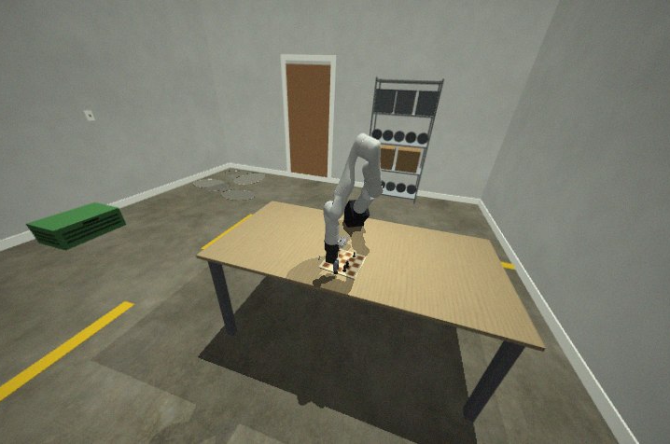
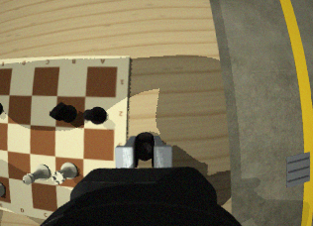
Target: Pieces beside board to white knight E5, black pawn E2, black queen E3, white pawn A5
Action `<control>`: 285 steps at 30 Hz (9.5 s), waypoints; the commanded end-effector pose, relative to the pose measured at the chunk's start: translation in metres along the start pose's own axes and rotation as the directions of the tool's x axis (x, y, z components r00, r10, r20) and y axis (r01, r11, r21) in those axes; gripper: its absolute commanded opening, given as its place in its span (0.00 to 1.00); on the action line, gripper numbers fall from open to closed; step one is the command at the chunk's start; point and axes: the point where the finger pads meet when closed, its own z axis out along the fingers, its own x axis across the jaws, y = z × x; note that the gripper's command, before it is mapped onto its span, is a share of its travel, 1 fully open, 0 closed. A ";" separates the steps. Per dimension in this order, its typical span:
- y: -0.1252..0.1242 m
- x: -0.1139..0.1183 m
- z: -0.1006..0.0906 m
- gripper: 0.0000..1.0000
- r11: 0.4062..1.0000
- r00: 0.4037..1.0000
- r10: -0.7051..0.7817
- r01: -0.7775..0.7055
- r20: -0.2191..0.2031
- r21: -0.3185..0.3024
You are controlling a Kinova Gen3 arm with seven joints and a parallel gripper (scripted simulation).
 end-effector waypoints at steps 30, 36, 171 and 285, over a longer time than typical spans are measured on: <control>0.005 0.004 -0.076 0.00 1.000 1.000 0.000 0.000 -0.017 -0.018; 0.008 -0.021 -0.075 0.00 1.000 1.000 0.004 -0.004 -0.016 -0.018; -0.003 -0.209 0.018 0.00 0.999 0.999 0.040 -0.040 0.004 0.002; -0.003 -0.209 0.010 0.79 0.999 0.999 0.039 -0.039 0.011 -0.012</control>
